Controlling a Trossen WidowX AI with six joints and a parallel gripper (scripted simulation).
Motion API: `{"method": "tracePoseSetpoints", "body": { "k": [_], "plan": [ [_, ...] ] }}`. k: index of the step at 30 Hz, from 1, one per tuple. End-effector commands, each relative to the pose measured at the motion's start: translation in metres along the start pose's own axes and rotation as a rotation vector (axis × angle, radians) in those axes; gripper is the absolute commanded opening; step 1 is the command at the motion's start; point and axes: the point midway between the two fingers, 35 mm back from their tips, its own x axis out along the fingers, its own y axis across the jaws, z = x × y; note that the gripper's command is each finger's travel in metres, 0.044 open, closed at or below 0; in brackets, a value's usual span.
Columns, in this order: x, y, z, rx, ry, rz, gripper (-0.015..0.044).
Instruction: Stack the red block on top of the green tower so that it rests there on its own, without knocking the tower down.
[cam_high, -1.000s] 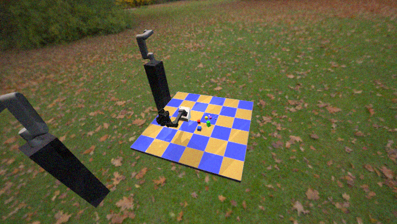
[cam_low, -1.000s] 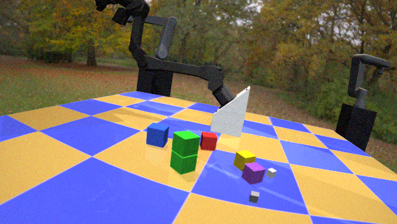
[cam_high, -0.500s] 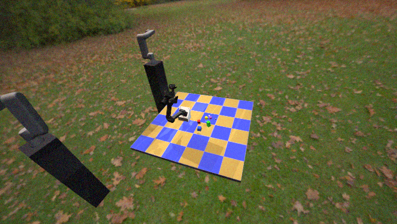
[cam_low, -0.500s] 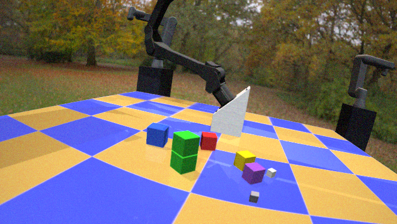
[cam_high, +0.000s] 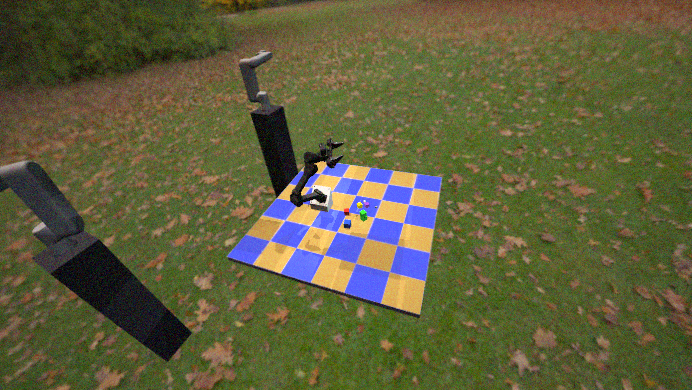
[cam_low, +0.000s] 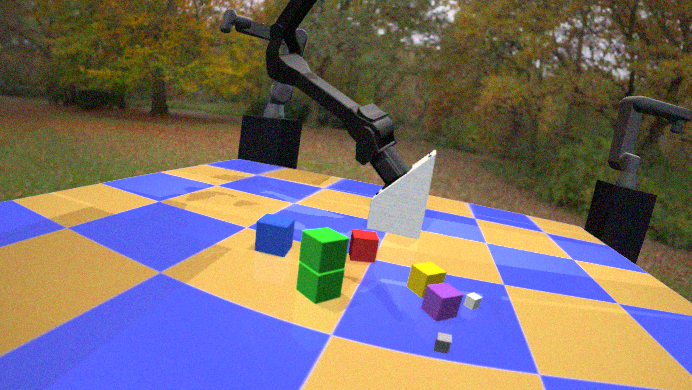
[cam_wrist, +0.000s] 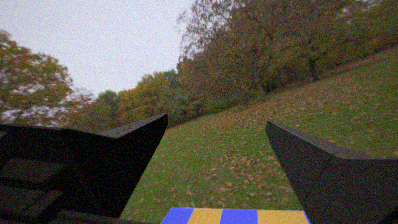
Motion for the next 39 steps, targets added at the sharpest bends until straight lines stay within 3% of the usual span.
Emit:
{"method": "tracePoseSetpoints", "body": {
  "k": [1,7,12,17,22,28,39],
  "plan": [
    [0.02,0.018,-0.071,-0.077,0.193,0.024,0.044],
    [0.028,0.026,-0.183,-0.17,0.515,0.032,0.044],
    [0.012,0.015,-0.274,-0.228,0.808,0.009,0.044],
    [-0.029,-0.009,-0.356,-0.274,1.132,-0.046,0.044],
    [-0.094,-0.041,-0.42,-0.317,1.492,-0.135,0.044],
    [-0.18,-0.077,-0.452,-0.372,1.9,-0.268,0.044],
    [-0.184,-0.075,-0.451,-0.374,1.913,-0.272,0.044]
  ]
}}
